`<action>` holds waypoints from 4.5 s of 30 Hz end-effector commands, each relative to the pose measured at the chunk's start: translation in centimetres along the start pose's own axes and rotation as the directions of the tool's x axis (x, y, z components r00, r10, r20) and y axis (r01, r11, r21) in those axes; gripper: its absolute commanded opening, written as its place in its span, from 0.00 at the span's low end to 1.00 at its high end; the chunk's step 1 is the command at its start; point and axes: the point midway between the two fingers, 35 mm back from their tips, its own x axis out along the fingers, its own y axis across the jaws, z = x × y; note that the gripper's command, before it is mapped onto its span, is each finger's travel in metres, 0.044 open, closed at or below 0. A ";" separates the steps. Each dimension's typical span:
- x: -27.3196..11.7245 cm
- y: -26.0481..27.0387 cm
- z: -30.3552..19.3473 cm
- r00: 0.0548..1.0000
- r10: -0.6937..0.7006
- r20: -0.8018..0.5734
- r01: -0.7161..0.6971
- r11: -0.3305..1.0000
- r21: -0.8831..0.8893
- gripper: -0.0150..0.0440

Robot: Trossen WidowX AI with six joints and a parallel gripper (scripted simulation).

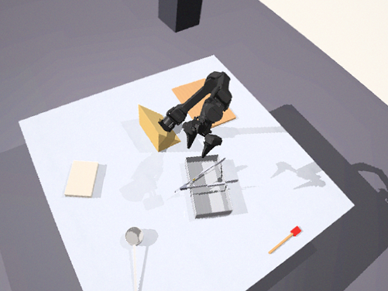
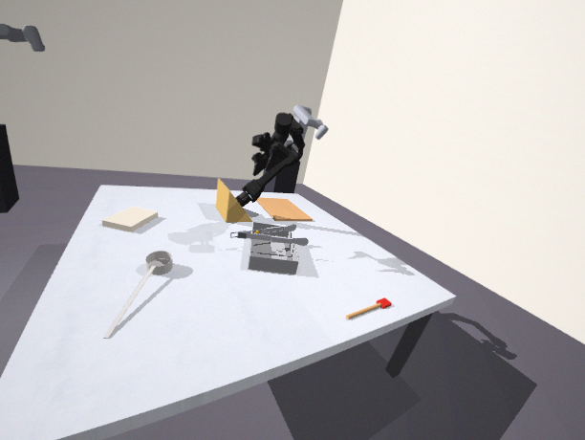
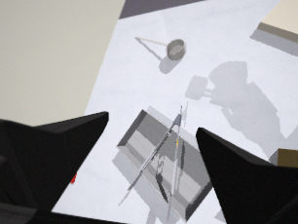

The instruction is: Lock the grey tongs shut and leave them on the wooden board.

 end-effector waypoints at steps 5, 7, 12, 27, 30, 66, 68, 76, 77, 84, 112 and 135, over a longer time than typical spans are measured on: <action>9.1 -1.5 -8.4 0.885 -0.286 -0.367 0.300 0.954 -0.021 1.00; 11.3 -2.4 -10.9 0.815 -0.364 -0.451 0.394 0.919 -0.029 1.00; 12.7 -3.2 -12.6 0.758 -0.414 -0.503 0.461 0.887 -0.036 1.00; 13.5 -3.3 -12.6 0.757 -0.419 -0.501 0.463 0.885 -0.041 1.00; 13.9 -3.4 -12.8 0.758 -0.419 -0.500 0.463 0.885 -0.041 1.00; 18.4 -5.7 -15.8 0.758 -0.418 -0.501 0.462 0.886 -0.040 1.00; 18.6 -5.9 -16.0 0.758 -0.418 -0.501 0.462 0.886 -0.041 1.00; 19.5 -6.5 -16.7 0.757 -0.418 -0.503 0.462 0.886 -0.041 1.00; 19.6 -6.6 -16.8 0.756 -0.418 -0.503 0.462 0.886 -0.041 1.00; 20.3 -7.2 -17.4 0.755 -0.418 -0.505 0.462 0.886 -0.042 1.00; 20.3 -7.0 -17.3 0.760 -0.415 -0.500 0.455 0.889 -0.047 0.65; 20.3 -7.0 -17.3 0.760 -0.415 -0.500 0.455 0.889 -0.047 0.39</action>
